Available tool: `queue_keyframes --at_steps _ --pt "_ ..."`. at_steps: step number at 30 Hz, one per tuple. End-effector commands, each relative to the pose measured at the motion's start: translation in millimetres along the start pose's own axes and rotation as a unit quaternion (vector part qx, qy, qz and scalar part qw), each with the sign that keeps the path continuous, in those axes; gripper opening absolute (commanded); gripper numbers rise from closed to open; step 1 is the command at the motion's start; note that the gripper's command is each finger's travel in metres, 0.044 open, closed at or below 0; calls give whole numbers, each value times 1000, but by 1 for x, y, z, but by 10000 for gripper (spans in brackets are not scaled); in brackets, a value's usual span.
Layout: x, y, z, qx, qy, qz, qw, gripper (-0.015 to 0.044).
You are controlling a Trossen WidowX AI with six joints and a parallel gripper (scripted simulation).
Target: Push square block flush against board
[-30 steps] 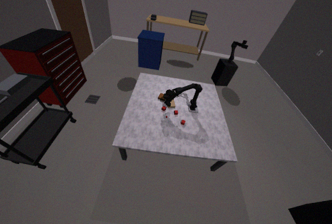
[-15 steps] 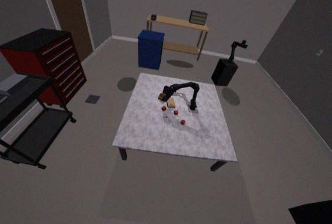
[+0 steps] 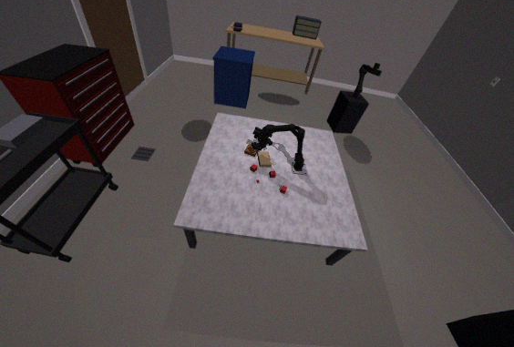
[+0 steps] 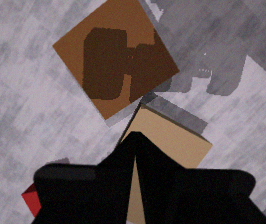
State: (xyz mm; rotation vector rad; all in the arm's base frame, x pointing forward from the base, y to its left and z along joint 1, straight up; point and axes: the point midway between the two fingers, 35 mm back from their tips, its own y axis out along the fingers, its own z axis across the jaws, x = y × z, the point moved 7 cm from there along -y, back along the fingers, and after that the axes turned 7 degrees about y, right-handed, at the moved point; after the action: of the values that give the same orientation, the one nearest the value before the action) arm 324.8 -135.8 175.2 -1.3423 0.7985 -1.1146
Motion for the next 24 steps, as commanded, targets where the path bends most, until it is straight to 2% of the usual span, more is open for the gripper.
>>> queue_keyframes --at_steps 1,9,16,18,21,24 --pt "17 5 -16 -20 74 21 997 0" --pt "43 11 -48 -54 199 52 977 0" --pt "45 11 -51 -57 209 54 975 0" --pt "44 23 -51 -57 209 54 975 0" --pt "39 62 -54 -58 208 54 975 0" --pt "38 65 -55 -58 208 54 975 0"
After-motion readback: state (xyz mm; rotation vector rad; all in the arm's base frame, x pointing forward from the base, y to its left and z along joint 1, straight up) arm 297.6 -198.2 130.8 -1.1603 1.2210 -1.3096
